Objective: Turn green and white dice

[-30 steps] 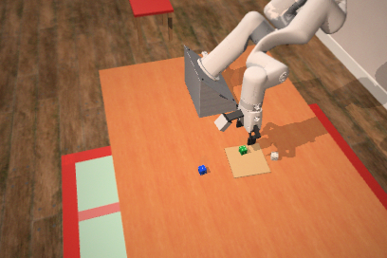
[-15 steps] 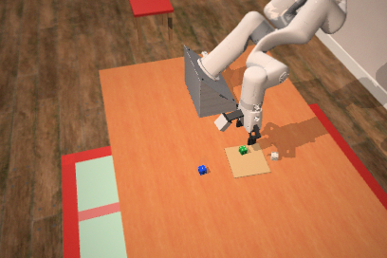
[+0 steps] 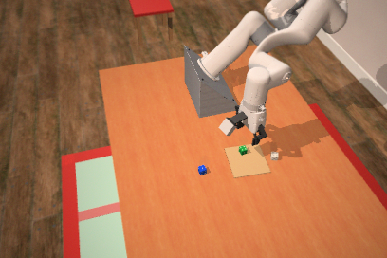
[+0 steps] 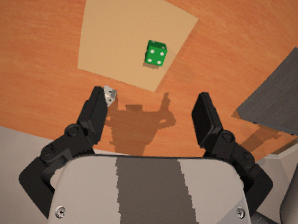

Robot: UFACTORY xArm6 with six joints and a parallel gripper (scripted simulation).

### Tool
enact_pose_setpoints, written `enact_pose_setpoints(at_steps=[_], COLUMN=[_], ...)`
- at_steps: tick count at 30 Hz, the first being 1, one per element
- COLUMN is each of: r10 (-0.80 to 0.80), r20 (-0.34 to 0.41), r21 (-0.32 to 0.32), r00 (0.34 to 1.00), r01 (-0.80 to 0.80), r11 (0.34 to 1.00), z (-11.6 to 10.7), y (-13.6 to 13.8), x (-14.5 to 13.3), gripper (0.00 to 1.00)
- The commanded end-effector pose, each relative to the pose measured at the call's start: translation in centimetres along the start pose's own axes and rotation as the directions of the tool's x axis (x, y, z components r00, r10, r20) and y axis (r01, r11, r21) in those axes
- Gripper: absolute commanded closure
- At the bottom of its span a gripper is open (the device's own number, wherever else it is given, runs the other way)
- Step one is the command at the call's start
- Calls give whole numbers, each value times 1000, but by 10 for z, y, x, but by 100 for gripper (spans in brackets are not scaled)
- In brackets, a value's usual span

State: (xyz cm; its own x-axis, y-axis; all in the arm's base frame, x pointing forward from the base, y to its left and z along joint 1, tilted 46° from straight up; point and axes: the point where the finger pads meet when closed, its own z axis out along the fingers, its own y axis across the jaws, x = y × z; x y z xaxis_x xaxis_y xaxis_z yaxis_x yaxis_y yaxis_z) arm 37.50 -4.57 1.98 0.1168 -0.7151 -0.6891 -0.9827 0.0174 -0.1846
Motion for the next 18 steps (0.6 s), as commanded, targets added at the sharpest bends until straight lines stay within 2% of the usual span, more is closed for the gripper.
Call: enact_pose_setpoints(at_steps=[1, 7, 11, 14, 15, 18], r10=[-174, -321, -446, -460, -531, -597], r20=[-3, -5, -6, -6, -7, -7], r21=[6, 5, 4, 4, 3, 2], r00=[985, 947, 895, 888, 847, 802], r01=[174, 321, 446, 460, 531, 597], r11=[985, 947, 895, 888, 847, 802], z=[-1, 0, 0, 0, 1, 1], y=[-7, -12, -17, -17, -20, -23], x=[-4, -9, -13, -13, -16, -19], gripper=[0, 0, 0, 0, 0, 0])
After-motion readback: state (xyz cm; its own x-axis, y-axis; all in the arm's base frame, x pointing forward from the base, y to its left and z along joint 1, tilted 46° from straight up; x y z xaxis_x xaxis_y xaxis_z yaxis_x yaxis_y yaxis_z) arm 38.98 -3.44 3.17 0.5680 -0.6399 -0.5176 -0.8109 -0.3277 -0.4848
